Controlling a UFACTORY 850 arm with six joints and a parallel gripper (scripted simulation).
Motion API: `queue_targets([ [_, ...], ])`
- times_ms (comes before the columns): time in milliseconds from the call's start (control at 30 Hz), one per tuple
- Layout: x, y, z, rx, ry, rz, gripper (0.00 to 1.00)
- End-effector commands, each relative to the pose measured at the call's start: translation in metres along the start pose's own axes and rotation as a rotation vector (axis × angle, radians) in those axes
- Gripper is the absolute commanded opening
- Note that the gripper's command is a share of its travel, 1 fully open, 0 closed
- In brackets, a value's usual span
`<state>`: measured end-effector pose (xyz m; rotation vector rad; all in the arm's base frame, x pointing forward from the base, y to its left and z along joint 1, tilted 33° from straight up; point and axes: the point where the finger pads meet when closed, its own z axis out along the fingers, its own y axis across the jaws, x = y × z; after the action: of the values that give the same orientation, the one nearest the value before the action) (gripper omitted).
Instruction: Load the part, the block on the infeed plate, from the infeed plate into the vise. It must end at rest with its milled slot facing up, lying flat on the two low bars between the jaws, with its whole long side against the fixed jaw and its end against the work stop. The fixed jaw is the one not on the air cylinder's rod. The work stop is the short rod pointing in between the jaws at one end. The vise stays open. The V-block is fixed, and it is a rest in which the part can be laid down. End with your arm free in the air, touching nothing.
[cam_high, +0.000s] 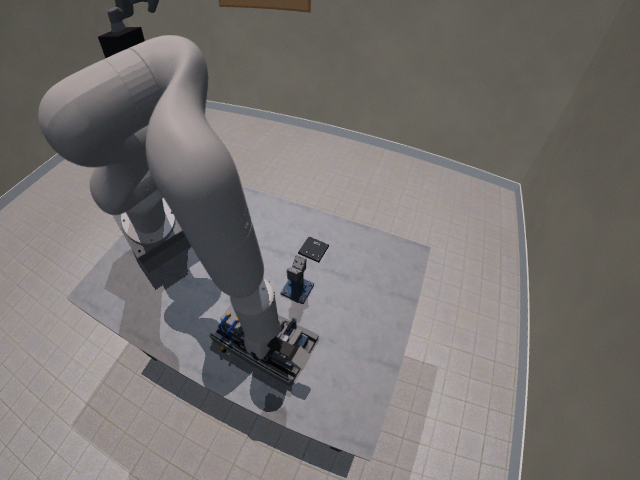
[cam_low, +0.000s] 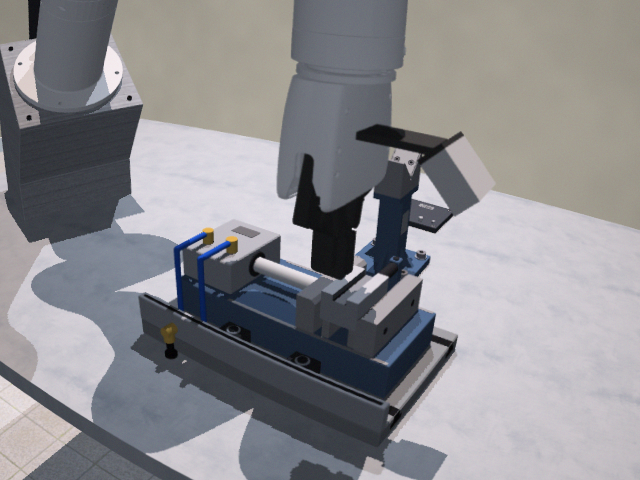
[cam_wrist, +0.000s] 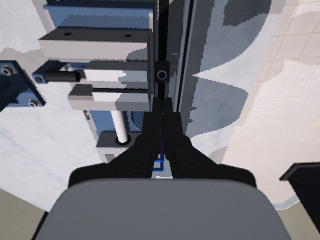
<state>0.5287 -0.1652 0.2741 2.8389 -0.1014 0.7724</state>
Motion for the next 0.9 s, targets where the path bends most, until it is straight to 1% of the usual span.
queue_targets([
  [0,0.001,0.0,0.005,-0.008,0.011,0.0,0.0],
  [400,0.001,0.001,0.02,-0.008,0.011,0.0,0.0],
  [867,0.002,0.001,0.029,-0.008,0.011,0.0,0.0],
])
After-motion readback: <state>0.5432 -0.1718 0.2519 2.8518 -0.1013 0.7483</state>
